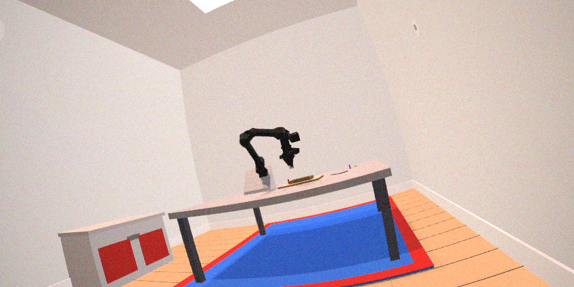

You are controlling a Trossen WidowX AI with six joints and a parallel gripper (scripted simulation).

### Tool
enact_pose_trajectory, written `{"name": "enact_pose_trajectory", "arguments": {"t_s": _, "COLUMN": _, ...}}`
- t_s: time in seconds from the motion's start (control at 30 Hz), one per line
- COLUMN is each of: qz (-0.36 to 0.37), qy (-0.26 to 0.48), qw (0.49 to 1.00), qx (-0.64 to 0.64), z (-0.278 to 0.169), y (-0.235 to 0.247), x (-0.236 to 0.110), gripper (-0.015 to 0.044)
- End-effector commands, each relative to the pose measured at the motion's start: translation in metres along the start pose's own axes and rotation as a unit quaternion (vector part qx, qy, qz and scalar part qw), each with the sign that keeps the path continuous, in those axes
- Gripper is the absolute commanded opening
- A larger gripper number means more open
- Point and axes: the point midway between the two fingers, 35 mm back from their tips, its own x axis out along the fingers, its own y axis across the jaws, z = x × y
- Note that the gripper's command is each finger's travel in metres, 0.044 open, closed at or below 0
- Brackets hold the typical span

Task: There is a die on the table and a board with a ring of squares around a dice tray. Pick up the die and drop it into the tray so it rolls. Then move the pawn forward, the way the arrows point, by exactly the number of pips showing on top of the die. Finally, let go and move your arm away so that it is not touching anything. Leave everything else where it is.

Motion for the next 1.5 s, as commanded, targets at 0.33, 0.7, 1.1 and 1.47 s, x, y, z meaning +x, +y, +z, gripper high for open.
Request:
{"name": "enact_pose_trajectory", "arguments": {"t_s": 0.33, "qz": 0.007, "qy": 0.000, "qw": 0.971, "qx": -0.240, "z": 0.065, "y": 0.057, "x": 0.020, "gripper": 0.0000}}
{"name": "enact_pose_trajectory", "arguments": {"t_s": 0.7, "qz": 0.005, "qy": 0.003, "qw": 0.909, "qx": -0.418, "z": 0.099, "y": 0.111, "x": 0.035, "gripper": 0.0000}}
{"name": "enact_pose_trajectory", "arguments": {"t_s": 1.1, "qz": 0.052, "qy": -0.032, "qw": 0.896, "qx": -0.440, "z": 0.100, "y": 0.122, "x": 0.043, "gripper": 0.0000}}
{"name": "enact_pose_trajectory", "arguments": {"t_s": 1.47, "qz": 0.159, "qy": -0.175, "qw": 0.871, "qx": -0.430, "z": 0.096, "y": 0.129, "x": 0.051, "gripper": 0.0000}}
